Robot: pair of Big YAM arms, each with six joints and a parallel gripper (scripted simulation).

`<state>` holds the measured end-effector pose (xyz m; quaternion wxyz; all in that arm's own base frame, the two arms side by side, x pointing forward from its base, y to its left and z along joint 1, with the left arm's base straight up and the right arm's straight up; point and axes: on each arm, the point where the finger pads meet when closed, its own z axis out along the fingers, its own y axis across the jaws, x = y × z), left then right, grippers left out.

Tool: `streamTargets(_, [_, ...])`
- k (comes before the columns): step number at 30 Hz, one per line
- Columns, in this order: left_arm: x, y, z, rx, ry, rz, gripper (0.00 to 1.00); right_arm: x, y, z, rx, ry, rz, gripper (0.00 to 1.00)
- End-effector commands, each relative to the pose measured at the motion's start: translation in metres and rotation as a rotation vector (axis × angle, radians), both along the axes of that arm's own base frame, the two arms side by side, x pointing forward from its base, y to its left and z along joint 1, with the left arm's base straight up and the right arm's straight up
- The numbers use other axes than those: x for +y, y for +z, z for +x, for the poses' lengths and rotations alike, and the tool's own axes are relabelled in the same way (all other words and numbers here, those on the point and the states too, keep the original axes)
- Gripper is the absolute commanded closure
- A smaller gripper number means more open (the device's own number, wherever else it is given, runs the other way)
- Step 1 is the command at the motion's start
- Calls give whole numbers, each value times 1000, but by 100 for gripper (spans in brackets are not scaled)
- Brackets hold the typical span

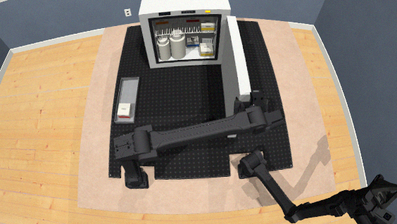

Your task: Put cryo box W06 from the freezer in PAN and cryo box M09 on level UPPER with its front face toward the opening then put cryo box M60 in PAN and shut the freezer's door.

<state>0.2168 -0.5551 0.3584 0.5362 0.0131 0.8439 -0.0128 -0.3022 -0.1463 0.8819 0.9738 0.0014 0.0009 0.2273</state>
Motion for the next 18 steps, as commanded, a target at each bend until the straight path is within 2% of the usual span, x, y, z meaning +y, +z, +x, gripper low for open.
streamTargets(1, [-13,17,-2,-11,6,-48,0,7,3,13,26,-11,-16,100])
streamTargets(5, [-11,8,-3,-9,6,-26,0,7,3,13,26,-11,-16,100])
streamTargets(7, [3,14,1,-8,-48,-32,0,7,3,13,26,-11,-16,100])
streamTargets(14, [10,14,5,-8,-41,-32,0,7,3,13,26,-11,-16,100])
streamTargets(15, [3,-4,6,-4,-41,1,0,7,3,13,26,-11,-16,100])
streamTargets(18, [14,14,6,-8,-40,-31,0,7,3,13,26,-11,-16,100])
